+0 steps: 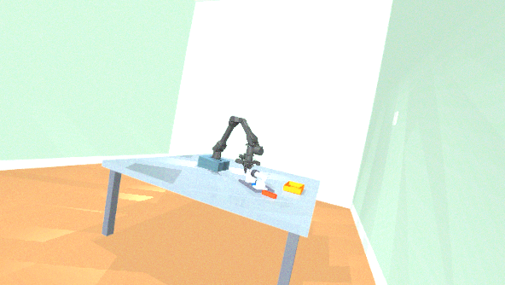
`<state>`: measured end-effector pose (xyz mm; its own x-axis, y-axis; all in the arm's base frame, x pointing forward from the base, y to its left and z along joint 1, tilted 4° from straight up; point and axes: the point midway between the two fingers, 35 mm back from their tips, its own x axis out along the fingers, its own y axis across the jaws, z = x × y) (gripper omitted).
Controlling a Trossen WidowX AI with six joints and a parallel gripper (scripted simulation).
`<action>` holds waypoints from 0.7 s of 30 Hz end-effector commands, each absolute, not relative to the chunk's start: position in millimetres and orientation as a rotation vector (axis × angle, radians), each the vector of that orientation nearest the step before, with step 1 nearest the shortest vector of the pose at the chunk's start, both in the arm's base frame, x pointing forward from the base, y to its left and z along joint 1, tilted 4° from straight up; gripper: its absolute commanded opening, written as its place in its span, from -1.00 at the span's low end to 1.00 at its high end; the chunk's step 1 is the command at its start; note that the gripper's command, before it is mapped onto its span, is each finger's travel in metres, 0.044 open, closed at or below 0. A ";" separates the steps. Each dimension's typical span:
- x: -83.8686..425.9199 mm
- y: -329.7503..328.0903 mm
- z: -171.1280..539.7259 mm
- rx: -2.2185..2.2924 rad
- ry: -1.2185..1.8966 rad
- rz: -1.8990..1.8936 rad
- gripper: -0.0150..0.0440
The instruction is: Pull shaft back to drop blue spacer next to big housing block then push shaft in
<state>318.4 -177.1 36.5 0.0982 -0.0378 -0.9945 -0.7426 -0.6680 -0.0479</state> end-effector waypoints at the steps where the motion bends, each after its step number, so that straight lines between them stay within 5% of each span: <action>1: 319.6 -179.0 38.0 -1.824 0.766 1.617 -0.49; 21: 320.9 -180.4 38.3 -1.825 0.766 1.616 -0.49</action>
